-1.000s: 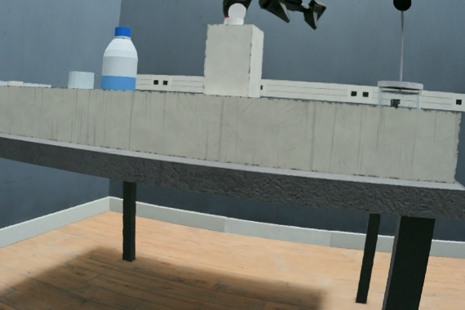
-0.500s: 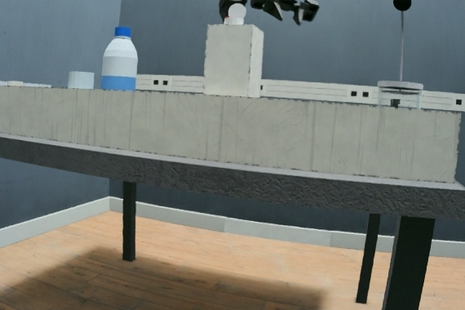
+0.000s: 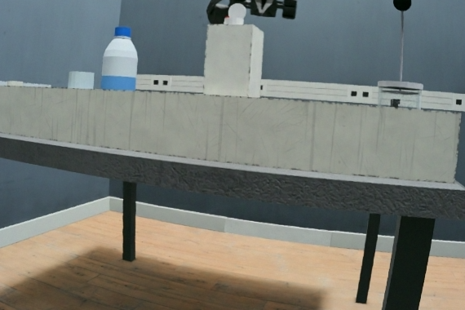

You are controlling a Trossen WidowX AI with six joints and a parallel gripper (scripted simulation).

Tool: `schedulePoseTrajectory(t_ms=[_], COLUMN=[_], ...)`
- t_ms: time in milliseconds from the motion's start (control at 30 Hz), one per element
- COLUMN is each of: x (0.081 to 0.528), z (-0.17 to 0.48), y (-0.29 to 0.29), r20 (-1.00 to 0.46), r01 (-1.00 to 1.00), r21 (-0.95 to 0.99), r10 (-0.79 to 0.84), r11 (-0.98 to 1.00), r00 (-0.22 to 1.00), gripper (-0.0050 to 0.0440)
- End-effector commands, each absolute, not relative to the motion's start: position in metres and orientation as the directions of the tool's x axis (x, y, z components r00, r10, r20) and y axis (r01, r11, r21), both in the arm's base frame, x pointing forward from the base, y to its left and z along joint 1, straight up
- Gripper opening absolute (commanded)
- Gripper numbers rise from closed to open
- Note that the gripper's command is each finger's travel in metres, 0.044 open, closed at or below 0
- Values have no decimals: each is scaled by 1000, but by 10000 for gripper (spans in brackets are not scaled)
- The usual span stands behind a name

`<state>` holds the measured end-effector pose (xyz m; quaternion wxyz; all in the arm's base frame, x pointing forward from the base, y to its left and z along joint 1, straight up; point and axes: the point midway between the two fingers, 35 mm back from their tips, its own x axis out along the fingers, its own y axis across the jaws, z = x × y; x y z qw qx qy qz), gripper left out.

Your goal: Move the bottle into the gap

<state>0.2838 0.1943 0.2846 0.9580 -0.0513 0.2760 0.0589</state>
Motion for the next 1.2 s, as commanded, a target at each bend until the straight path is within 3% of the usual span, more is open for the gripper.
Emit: schedulePoseTrajectory(t_ms=[0, 733, 1000, 1167], x=[268, 268, 270, 271], z=[289, 267, 257, 249], y=[166, 163, 165, 167], r20=[-442, -422, -424, -424], r01=[-25, 15, 15, 15], r21=[-9, 4, 1, 1], r10=[19, -12, -13, -13], r11=[1000, 1000, 1000, 1000], r00=[897, 906, 906, 906], gripper=[0, -5, -50, -50])
